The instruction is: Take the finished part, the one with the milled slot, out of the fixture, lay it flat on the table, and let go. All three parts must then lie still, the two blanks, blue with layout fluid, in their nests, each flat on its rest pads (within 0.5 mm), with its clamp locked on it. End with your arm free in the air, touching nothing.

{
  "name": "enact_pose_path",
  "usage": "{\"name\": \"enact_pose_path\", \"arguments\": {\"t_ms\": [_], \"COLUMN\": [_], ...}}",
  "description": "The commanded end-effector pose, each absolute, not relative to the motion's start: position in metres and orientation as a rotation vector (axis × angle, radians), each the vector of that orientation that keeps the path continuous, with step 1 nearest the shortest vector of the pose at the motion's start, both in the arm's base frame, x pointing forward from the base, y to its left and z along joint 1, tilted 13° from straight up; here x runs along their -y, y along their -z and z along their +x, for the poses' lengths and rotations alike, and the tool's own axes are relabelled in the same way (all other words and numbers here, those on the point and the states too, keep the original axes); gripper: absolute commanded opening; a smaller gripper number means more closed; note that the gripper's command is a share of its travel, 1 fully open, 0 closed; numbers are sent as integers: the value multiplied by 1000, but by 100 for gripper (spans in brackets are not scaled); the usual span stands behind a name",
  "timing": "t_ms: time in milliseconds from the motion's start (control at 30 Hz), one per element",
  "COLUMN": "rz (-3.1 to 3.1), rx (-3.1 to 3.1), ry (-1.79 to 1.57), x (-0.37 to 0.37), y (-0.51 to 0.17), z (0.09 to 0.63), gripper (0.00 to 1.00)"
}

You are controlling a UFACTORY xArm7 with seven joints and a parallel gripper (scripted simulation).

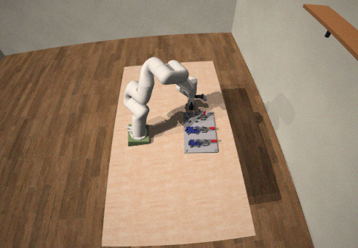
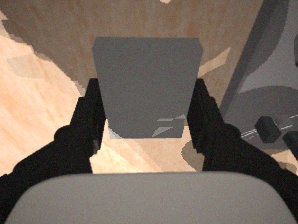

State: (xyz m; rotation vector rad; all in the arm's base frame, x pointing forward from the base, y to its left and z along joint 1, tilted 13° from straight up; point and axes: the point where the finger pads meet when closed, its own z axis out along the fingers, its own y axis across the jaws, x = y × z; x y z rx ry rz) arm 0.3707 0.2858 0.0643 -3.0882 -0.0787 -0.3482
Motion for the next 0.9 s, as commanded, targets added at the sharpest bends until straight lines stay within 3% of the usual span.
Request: {"name": "enact_pose_path", "arguments": {"t_ms": [0,400,433,867], "rz": [-3085,-3085,-3085,-3085], "rx": [79,79,79,79], "ry": [352,352,352,352], "x": [-287,-287,-287,-287], "y": [-66,-66,-66,-66], "z": [372,372,372,372], "gripper": [0,0,95,95]}}
